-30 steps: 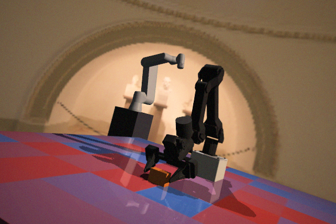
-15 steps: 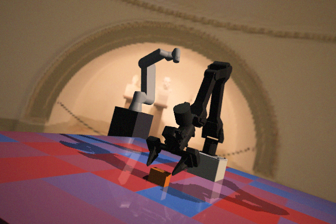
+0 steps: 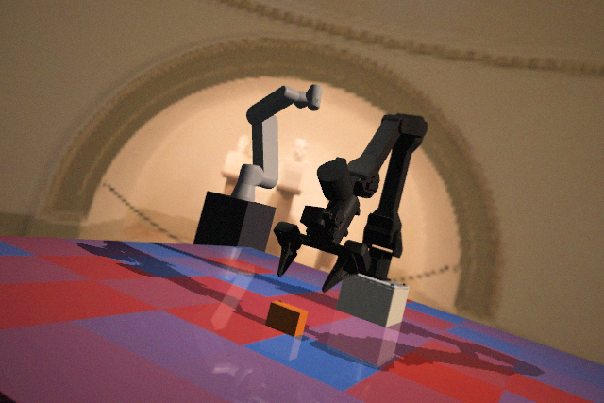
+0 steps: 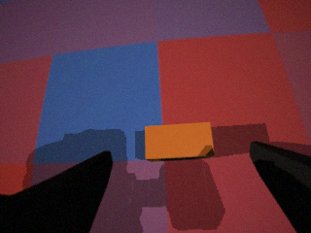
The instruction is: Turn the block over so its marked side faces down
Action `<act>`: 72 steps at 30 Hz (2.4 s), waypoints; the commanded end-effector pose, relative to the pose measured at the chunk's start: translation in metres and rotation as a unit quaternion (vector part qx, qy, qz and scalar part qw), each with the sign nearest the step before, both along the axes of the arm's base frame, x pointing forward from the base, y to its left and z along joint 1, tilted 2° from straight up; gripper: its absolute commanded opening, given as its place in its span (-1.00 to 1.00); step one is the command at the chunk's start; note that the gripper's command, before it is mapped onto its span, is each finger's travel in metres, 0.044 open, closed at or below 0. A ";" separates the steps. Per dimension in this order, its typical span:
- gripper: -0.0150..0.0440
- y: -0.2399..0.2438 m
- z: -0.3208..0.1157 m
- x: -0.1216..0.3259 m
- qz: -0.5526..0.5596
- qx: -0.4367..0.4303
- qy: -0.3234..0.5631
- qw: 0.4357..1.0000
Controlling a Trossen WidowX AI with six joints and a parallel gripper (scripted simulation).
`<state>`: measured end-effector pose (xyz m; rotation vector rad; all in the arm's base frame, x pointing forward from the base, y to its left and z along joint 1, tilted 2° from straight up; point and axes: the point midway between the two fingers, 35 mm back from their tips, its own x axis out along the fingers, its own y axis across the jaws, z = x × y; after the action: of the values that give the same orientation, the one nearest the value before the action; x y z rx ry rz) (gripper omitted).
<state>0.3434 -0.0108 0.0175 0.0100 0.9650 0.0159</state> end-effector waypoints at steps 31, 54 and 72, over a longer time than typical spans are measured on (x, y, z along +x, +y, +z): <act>1.00 -0.002 0.033 0.036 0.004 -0.006 0.298 0.955; 1.00 -0.002 -0.021 0.036 0.004 -0.006 0.298 0.955; 1.00 -0.002 -0.050 0.035 0.004 -0.006 0.298 0.955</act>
<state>0.3809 -0.0119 -0.0229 0.0048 1.5593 0.0159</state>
